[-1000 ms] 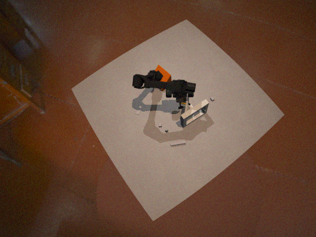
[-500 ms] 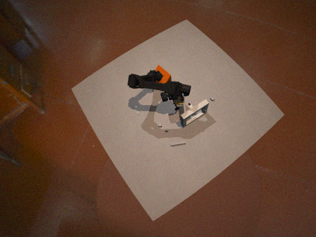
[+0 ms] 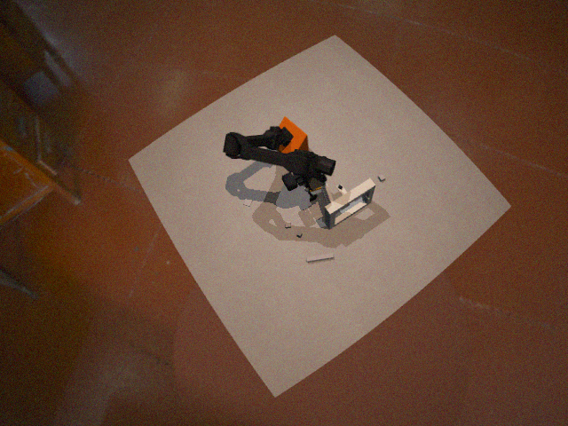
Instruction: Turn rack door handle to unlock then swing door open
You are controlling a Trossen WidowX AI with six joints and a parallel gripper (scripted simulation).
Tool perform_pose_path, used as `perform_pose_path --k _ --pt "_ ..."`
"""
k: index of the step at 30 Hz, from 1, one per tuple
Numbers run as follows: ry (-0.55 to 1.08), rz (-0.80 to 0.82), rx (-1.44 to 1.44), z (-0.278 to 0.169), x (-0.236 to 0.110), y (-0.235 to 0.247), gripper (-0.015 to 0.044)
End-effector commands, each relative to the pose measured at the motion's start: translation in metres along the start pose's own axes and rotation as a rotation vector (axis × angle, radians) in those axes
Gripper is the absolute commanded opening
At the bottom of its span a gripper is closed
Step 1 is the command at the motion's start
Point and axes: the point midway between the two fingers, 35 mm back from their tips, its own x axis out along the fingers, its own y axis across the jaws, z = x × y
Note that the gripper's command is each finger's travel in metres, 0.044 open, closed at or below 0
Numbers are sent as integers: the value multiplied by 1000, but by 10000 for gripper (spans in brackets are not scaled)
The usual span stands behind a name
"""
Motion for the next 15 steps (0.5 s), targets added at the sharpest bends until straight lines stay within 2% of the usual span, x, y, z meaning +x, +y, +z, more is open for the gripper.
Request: perform_pose_path --k 1,15 --pt "-5 -4 -57 2 0 -9 11" --pt "-5 -5 -247 10 0 -34 11"
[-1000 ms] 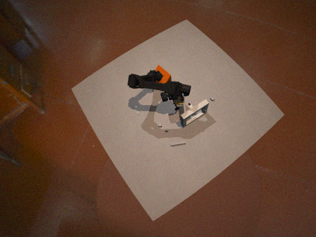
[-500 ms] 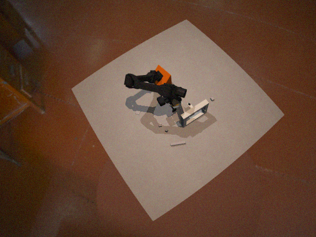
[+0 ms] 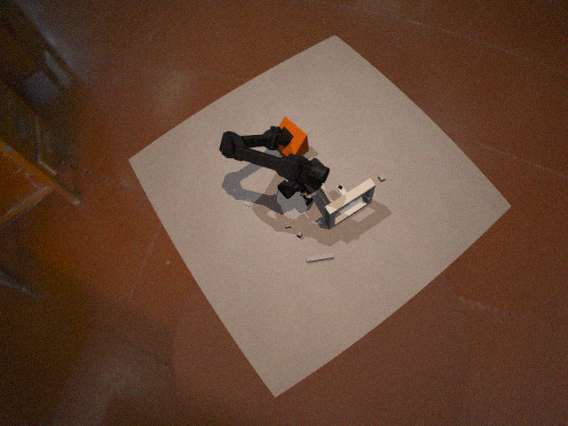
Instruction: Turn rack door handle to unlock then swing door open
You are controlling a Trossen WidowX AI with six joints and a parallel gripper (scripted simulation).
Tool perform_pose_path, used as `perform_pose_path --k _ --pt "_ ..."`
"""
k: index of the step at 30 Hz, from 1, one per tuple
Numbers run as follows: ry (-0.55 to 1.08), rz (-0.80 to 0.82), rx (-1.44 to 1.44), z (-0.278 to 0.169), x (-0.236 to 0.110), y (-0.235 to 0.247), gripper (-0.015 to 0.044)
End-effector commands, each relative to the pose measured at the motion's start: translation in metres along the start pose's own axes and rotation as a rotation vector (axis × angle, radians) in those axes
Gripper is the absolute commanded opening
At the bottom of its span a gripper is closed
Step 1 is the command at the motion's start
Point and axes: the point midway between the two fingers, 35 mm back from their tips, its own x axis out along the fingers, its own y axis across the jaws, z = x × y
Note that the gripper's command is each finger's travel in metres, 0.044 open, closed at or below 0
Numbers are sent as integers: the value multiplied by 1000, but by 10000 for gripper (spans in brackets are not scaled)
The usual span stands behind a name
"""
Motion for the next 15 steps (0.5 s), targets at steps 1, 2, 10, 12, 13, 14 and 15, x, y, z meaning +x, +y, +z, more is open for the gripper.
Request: perform_pose_path --k 1,2,10,12,13,14,15 --pt "-4 -5 -50 2 0 -8 11" --pt "-4 -5 -56 2 0 -9 11" --pt "-4 -5 -58 2 0 -9 11" --pt "-4 -5 -58 2 0 -9 11" --pt "-4 -5 -58 2 0 -9 11" --pt "-4 -5 -58 2 0 -9 37" --pt "-4 -5 -58 2 0 -9 63"
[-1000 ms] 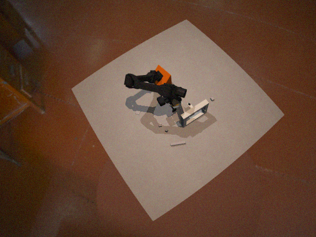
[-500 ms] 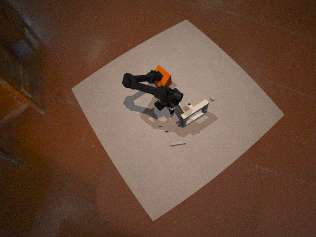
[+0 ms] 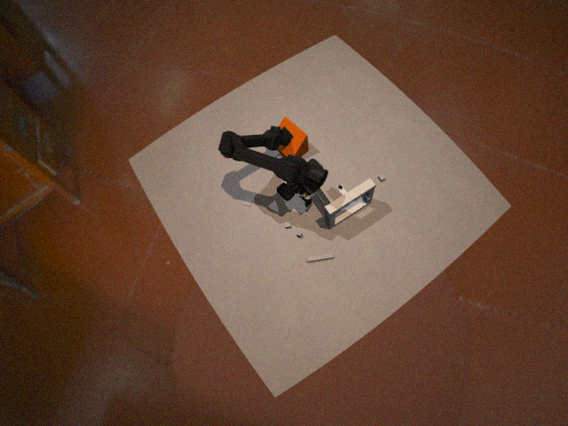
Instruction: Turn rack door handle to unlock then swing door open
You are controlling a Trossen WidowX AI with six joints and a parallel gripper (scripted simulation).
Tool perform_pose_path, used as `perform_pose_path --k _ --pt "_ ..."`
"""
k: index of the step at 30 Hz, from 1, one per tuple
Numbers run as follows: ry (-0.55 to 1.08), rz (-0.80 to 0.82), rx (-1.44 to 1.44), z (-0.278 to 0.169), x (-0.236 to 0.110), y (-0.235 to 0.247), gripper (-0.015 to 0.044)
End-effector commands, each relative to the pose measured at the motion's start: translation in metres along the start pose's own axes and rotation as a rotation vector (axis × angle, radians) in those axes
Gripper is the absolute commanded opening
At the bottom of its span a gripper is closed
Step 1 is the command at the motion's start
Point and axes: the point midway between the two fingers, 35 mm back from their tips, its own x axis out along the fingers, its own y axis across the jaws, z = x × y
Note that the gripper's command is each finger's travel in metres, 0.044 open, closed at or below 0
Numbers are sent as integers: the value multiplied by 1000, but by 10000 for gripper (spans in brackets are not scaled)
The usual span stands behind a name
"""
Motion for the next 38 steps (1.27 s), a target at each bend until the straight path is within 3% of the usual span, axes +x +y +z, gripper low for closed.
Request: perform_pose_path --k 1,9,38 --pt "-2 -5 -6 0 0 -1 89" --pt "-2 -5 -6 0 0 -1 283" --pt "-61 20 -28 0 -49 0 283"
